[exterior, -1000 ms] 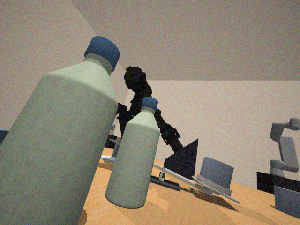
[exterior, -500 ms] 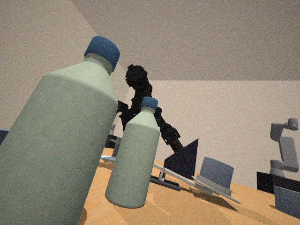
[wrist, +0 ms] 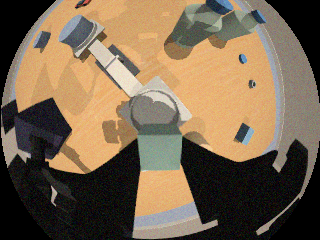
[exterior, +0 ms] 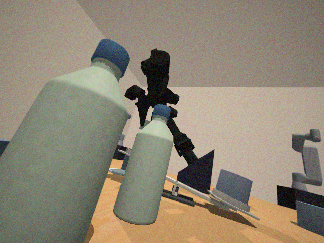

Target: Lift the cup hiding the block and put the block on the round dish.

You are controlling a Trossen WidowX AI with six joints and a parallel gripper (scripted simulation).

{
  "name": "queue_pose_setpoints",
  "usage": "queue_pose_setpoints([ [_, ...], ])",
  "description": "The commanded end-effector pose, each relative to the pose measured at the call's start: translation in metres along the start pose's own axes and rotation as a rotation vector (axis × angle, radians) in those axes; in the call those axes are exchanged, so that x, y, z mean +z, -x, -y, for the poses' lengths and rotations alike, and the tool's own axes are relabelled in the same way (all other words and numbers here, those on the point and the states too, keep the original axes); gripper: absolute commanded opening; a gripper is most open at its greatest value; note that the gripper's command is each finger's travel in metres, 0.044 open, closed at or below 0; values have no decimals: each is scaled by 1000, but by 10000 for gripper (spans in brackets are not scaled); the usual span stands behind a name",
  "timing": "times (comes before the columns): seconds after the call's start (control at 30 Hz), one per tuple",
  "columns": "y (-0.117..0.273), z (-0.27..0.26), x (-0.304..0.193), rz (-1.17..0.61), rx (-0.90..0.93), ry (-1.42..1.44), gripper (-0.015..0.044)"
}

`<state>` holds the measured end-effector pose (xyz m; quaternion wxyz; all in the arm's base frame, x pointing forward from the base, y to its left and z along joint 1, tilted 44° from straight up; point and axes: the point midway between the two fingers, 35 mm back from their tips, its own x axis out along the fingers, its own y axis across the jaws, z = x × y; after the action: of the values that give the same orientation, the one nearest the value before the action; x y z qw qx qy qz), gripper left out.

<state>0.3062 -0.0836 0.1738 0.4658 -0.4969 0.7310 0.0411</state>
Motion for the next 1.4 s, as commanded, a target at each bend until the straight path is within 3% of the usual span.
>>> queue_pose_setpoints([
  [0.0,11,-1,0,1,4,-1,0],
  [0.97,-86,-31,-150,-4,0,-1,0],
  [1.37,-113,-32,-153,-8,-1,-1,0],
])
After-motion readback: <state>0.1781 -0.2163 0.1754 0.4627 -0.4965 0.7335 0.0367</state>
